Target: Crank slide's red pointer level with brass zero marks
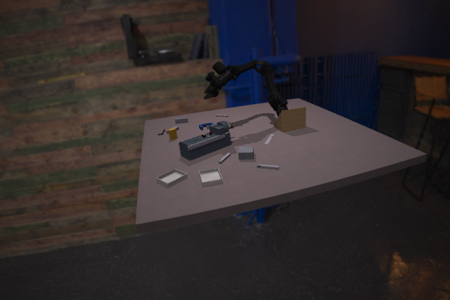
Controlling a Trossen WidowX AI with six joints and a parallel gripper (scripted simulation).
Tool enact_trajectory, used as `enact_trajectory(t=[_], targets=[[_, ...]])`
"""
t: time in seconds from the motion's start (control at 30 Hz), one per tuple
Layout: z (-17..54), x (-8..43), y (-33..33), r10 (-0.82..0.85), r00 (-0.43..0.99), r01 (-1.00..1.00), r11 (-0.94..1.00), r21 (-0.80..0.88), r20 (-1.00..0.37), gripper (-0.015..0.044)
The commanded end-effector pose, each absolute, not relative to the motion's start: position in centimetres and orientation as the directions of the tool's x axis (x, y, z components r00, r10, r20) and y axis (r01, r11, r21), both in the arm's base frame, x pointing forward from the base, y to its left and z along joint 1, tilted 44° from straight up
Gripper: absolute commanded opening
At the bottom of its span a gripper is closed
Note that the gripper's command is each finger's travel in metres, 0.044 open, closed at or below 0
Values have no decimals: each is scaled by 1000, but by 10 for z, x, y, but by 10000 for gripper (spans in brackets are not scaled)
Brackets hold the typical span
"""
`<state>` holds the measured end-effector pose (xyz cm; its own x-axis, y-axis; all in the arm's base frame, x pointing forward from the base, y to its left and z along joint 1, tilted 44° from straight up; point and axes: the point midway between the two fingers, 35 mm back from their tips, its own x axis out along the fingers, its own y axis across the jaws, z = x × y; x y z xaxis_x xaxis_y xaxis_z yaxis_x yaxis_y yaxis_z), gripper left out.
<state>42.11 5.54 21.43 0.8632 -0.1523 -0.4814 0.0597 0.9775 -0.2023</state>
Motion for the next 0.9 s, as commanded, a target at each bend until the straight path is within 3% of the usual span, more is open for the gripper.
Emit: enact_trajectory(t=[0.0,0.43,0.87], targets=[[192,432,70,-190,818,43,962,-271,-543,440],[130,450,116,-309,696,-47,881,-471,-648,440],[68,450,164,-451,606,-184,722,-667,-655,440]])
